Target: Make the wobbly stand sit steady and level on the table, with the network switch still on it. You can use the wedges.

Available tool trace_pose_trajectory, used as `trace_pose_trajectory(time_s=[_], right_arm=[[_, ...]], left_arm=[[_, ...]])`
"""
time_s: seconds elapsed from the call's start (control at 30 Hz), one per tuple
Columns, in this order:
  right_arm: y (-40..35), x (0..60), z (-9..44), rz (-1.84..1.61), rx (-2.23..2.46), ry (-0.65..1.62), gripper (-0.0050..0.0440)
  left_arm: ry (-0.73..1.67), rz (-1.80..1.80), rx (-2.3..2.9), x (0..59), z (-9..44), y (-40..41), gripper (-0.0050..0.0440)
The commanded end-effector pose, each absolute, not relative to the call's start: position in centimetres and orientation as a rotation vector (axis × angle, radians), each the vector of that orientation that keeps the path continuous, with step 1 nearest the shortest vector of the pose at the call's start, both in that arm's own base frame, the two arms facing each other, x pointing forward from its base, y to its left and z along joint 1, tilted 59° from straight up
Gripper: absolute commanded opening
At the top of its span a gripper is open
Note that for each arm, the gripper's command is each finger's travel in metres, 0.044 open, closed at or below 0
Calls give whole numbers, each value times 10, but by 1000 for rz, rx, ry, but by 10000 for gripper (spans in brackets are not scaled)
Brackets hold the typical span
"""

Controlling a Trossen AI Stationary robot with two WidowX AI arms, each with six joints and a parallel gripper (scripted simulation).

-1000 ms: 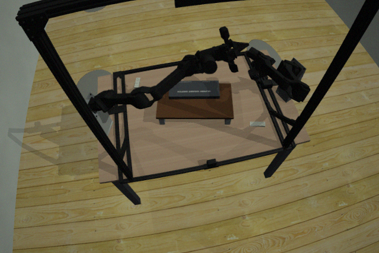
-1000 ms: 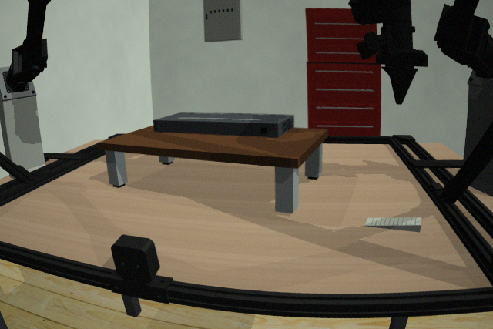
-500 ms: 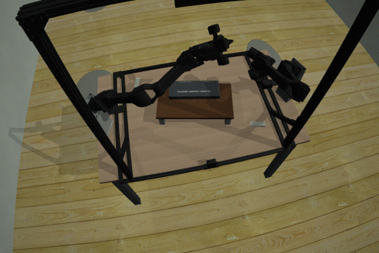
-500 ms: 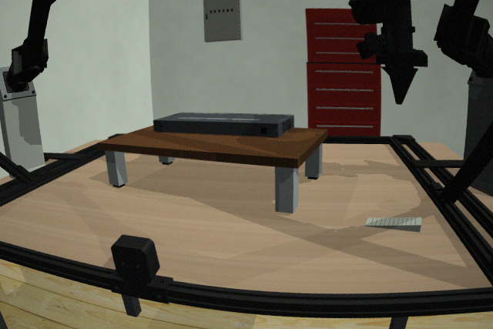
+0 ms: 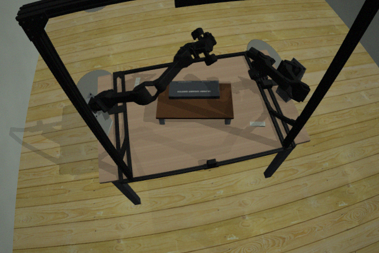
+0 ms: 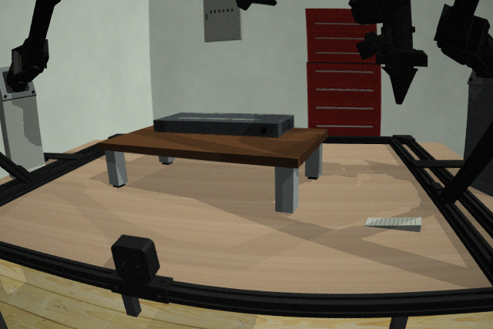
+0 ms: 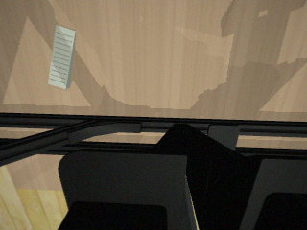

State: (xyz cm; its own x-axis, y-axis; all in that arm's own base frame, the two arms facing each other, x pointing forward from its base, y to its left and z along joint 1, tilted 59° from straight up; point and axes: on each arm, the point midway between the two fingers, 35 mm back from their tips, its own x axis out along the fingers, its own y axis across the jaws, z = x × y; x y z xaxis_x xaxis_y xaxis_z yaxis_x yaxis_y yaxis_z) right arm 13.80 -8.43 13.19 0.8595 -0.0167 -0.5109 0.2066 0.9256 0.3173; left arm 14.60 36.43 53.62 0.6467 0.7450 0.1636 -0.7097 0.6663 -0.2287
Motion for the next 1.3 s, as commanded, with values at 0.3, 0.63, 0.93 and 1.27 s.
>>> trace_pose_trajectory(time_s=[0.3,0.63,0.93,1.27], right_arm=[[-84,138,132,-120,374,526,0],[-84,138,132,-120,374,526,0],[-84,138,132,-120,374,526,0],[-84,138,132,-120,374,526,0]], left_arm=[[-44,751,-528,166,427,384,0],[114,667,-884,178,342,372,0],[256,578,-1276,185,267,337,0],[340,509,-1555,187,229,308,0]])
